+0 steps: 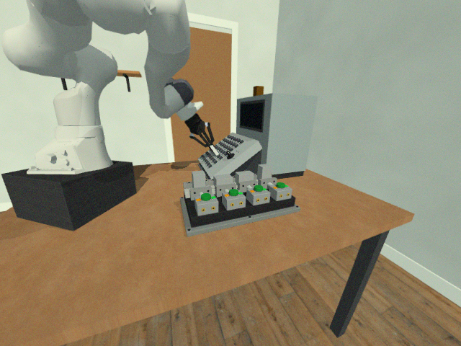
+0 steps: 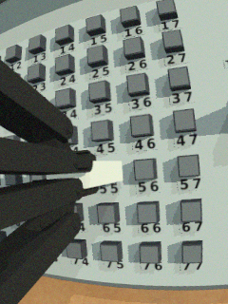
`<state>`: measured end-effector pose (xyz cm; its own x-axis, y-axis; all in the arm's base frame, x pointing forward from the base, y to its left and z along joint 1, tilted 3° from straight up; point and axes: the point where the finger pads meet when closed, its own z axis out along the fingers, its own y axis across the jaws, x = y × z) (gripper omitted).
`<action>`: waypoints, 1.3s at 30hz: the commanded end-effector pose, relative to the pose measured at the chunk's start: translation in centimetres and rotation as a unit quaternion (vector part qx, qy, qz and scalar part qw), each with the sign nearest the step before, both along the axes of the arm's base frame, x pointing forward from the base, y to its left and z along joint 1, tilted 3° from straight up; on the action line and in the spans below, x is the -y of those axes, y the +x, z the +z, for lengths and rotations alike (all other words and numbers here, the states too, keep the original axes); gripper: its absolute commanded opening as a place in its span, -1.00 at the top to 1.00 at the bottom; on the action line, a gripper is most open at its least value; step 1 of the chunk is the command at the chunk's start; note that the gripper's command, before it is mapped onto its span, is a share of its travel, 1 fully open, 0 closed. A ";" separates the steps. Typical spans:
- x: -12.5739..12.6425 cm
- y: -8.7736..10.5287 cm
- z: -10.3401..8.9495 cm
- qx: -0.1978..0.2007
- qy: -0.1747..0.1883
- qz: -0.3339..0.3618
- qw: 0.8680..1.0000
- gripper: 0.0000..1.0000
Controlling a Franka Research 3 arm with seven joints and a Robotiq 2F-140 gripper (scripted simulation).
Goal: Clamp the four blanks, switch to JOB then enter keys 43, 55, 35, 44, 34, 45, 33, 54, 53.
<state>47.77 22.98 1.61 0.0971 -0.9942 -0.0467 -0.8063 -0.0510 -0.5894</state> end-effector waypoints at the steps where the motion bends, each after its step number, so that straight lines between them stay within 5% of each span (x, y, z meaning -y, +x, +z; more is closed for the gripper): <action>1: -0.1 0.0 -0.1 0.000 0.002 0.000 1.000 1.00; 39: 0.0 -0.7 0.9 0.000 0.002 0.000 1.000 1.00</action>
<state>47.34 23.09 2.15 0.0994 -0.9937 -0.0511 -0.8056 -0.0503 -0.5903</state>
